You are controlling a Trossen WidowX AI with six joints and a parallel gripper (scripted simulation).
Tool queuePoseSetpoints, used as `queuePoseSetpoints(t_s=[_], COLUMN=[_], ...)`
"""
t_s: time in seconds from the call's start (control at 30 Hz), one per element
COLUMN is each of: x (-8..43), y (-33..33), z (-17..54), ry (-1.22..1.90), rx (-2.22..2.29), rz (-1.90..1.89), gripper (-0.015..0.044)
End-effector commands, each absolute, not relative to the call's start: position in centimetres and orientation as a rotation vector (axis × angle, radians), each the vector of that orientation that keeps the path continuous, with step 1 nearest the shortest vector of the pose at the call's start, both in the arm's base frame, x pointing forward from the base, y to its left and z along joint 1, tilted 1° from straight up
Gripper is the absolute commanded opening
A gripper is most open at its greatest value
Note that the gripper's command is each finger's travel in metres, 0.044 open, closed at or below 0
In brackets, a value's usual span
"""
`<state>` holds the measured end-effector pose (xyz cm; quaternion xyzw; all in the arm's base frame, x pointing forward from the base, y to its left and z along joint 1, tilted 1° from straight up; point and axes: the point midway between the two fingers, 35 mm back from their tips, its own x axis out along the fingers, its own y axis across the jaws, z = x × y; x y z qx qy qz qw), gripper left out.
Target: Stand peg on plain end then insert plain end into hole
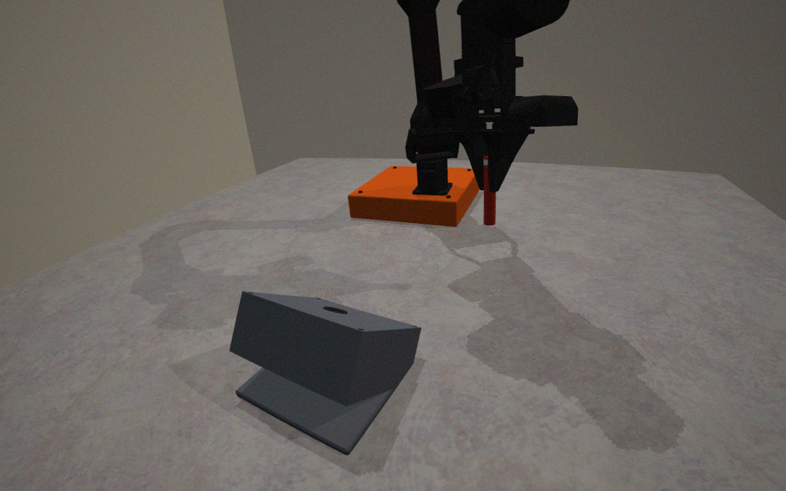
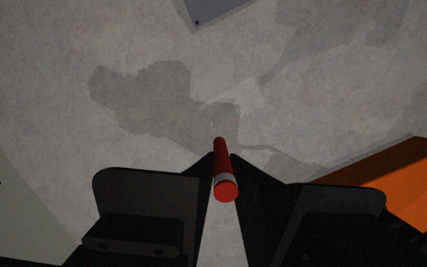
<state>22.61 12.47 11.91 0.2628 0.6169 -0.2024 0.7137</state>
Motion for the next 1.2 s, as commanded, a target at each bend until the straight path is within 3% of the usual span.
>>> queuePoseSetpoints(t_s=[0.0,1.17], x=[23.2,28.2], y=[12.0,7.7], z=[12.0,13.6], ry=[1.328,1.019], rx=[0.629,0.978], rz=[-0.475,-0.627], gripper=[0.0,0.0])
